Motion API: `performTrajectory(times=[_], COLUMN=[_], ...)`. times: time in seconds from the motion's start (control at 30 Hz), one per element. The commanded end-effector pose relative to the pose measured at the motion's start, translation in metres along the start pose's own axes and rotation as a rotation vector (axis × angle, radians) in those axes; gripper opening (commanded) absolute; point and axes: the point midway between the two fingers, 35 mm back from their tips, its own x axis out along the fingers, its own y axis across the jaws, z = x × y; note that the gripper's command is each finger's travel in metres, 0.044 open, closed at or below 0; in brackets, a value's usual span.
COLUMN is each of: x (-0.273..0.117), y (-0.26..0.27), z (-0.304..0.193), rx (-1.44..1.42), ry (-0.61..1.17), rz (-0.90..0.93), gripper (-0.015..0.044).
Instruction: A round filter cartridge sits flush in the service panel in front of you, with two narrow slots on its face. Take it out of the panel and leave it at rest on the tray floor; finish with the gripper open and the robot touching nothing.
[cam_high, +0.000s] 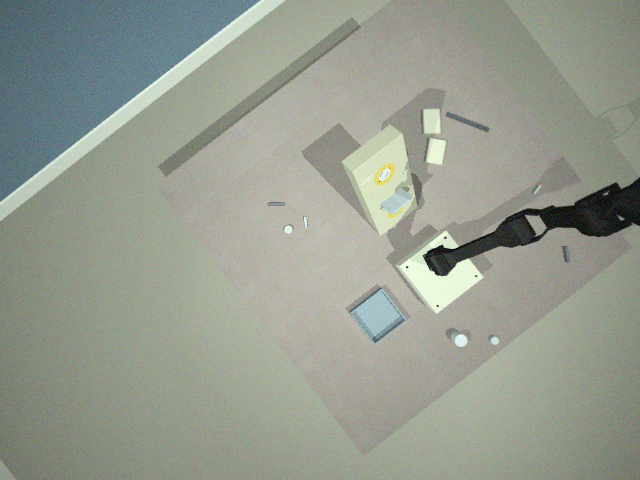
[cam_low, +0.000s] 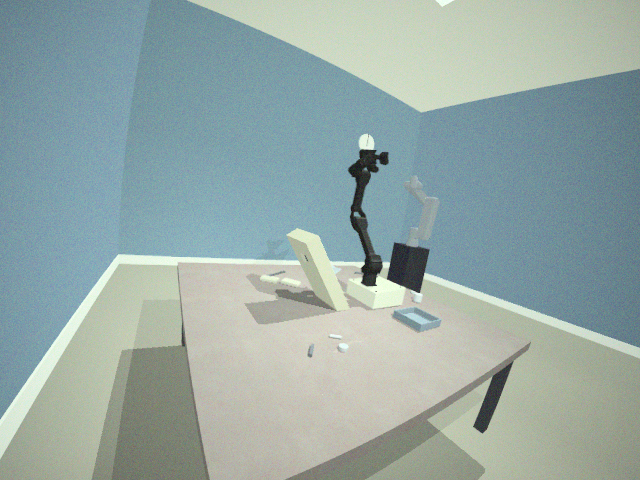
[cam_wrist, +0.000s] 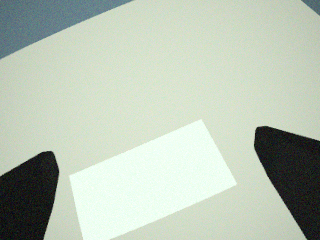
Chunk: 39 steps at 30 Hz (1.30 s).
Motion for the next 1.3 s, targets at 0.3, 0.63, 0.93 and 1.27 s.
performTrajectory(times=[0.3,0.63,0.93,1.27], x=[-0.007,-0.089,-0.216,-0.373], y=[0.114,0.225,0.285,0.291], z=[-0.055,-0.11,-0.133,-0.109], rx=[0.413,0.768,0.924,0.875], ry=[0.355,0.909,1.484,2.076], rz=[0.202,0.266,0.133,-0.254], gripper=[0.0137,0.0098,0.0098,0.0098])
